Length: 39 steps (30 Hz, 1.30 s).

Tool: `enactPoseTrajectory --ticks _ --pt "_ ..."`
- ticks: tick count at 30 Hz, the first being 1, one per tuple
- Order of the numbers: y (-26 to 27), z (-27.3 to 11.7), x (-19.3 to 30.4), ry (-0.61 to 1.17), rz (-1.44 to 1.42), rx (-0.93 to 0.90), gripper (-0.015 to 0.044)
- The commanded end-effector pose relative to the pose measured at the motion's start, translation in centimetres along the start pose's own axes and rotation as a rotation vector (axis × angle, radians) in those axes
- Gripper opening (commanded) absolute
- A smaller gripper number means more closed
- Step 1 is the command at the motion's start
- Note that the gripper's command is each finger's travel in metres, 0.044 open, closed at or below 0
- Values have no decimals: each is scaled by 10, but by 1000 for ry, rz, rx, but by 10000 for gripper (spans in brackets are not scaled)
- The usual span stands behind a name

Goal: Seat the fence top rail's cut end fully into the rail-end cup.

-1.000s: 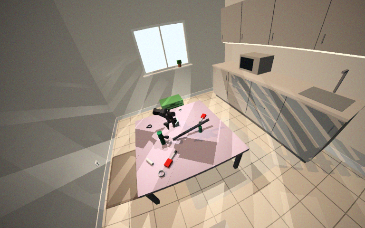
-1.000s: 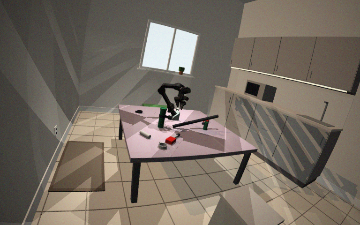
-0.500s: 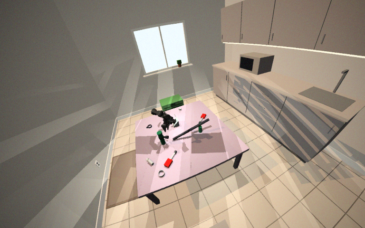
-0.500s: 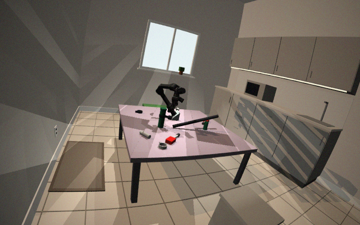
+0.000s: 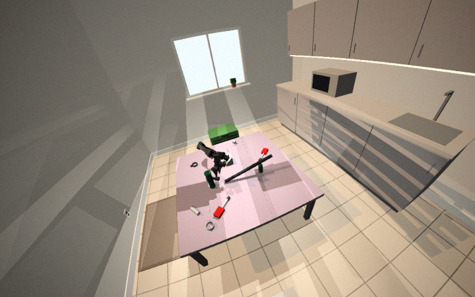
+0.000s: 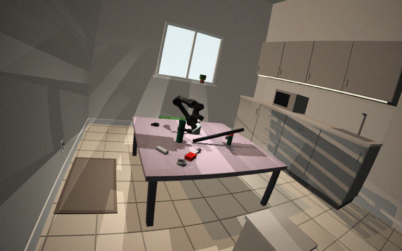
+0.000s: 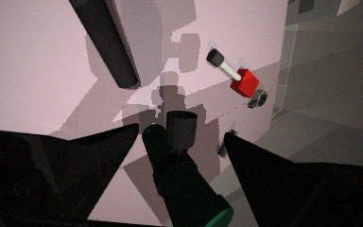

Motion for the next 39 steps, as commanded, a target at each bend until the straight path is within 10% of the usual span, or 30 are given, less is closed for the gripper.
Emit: enactPoseTrajectory --ticks 1,39 --pt "0 4 1 -7 7 2 440" --pt "-1 65 2 -4 8 9 440"
Point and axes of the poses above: the point midway between the two fingers, 35 mm back from their tips, its own z axis out along the fingers, its own y axis across the jaws, x = y × z, the point moved 7 cm from there along -z, back along the fingers
